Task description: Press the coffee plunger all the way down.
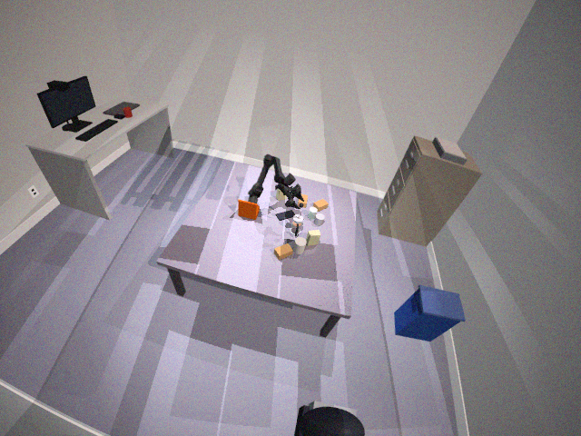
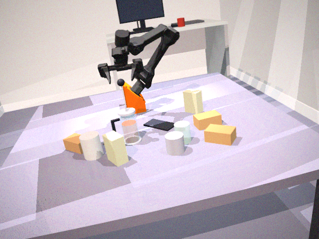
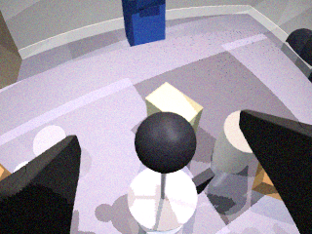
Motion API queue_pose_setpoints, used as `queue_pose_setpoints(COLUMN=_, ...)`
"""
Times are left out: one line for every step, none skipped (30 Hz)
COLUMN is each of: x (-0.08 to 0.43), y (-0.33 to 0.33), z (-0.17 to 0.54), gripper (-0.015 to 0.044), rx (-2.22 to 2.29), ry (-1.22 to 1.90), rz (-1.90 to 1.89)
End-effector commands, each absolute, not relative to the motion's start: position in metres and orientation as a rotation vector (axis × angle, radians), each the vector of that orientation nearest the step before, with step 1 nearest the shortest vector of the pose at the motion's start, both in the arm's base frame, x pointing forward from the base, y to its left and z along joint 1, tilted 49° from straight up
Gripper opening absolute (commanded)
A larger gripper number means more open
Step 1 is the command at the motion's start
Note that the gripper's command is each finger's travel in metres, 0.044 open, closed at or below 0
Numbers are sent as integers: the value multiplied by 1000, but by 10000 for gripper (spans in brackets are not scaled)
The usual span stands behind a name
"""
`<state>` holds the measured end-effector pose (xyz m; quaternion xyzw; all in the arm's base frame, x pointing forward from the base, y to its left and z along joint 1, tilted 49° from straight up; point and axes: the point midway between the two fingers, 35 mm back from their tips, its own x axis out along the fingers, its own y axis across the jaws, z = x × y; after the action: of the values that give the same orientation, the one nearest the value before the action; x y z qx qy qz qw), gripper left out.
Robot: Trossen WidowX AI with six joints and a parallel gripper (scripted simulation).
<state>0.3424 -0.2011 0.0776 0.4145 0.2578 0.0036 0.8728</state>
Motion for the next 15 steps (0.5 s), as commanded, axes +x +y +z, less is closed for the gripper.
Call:
queue_pose_setpoints(x=344, y=-200, z=75, gripper=361, rx=872, ry=541, rz=4)
queue_pose_setpoints(x=344, y=-200, z=75, gripper=335, rx=872, ry=541, rz=4)
queue_pose_setpoints(x=344, y=-200, z=75, gripper=309, rx=872, ry=541, rz=4)
queue_pose_setpoints(x=344, y=-200, z=75, gripper=282, rx=872, ry=541, rz=4)
queue_pose_setpoints(x=344, y=-200, z=75, gripper=256, rx=872, ry=541, rz=4)
queue_pose_setpoints(x=344, y=-200, z=75, gripper=230, rx=872, ry=541, rz=4)
queue_pose_setpoints(x=344, y=-200, z=75, gripper=204, rx=872, ry=541, rz=4)
queue_pose_setpoints(x=344, y=-200, z=75, gripper=177, rx=872, ry=541, rz=4)
queue_pose_setpoints(x=344, y=-200, z=75, gripper=151, rx=872, ry=541, rz=4)
queue_pose_setpoints(x=344, y=-200, z=75, gripper=127, rx=872, ry=541, rz=4)
queue_pose_setpoints(x=344, y=-200, z=75, gripper=127, rx=872, ry=541, rz=4)
queue_pose_setpoints(x=344, y=-200, z=75, gripper=127, rx=872, ry=541, rz=4)
queue_pose_setpoints(x=344, y=-200, z=75, gripper=127, rx=872, ry=541, rz=4)
queue_pose_setpoints(x=344, y=-200, z=75, gripper=127, rx=872, ry=541, rz=4)
queue_pose_setpoints(x=344, y=-200, z=75, gripper=127, rx=872, ry=541, rz=4)
